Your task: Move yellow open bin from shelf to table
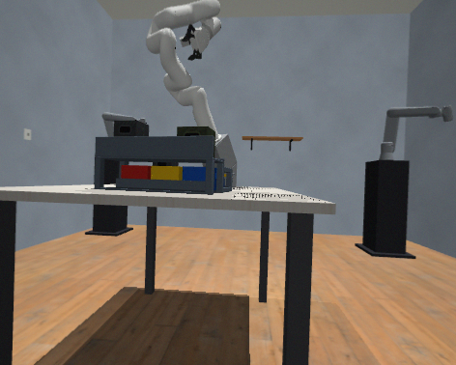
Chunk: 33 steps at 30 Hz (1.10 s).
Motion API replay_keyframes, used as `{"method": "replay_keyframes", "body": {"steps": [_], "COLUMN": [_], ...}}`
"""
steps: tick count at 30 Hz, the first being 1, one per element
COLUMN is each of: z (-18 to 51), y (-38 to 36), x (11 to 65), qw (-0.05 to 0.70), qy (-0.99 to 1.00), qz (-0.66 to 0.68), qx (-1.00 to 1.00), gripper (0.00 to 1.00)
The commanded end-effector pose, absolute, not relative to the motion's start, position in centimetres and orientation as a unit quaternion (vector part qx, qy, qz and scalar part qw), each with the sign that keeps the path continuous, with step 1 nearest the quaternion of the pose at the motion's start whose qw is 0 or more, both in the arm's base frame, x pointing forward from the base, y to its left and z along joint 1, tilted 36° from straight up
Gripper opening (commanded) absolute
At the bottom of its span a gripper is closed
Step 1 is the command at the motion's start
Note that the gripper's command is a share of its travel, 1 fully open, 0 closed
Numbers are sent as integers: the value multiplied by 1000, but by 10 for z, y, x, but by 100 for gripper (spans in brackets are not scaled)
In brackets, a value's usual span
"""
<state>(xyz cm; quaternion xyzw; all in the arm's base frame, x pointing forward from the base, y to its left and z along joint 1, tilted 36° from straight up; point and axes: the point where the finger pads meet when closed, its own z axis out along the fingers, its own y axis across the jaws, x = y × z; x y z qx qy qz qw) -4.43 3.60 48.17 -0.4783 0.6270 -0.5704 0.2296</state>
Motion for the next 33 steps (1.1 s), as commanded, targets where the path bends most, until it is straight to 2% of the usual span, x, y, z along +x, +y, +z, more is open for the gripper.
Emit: {"method": "replay_keyframes", "body": {"steps": [1, 12, 13, 17, 29, 30, 33], "z": [483, 483, 482, 484, 484, 482, 483], "y": [-10, -10, 27, -11, -11, 26, -2], "x": [-61, -61, -48, -61, -61, -48, -58], "qw": [208, 208, 225, 208, 208, 225, 212], "qy": [529, 529, 608, 528, 528, 607, 547], "qz": [-624, -624, -582, -624, -624, -582, -615], "qx": [-537, -537, -491, -538, -538, -492, -527], "gripper": [100, 100, 100, 100, 100, 100, 100]}}
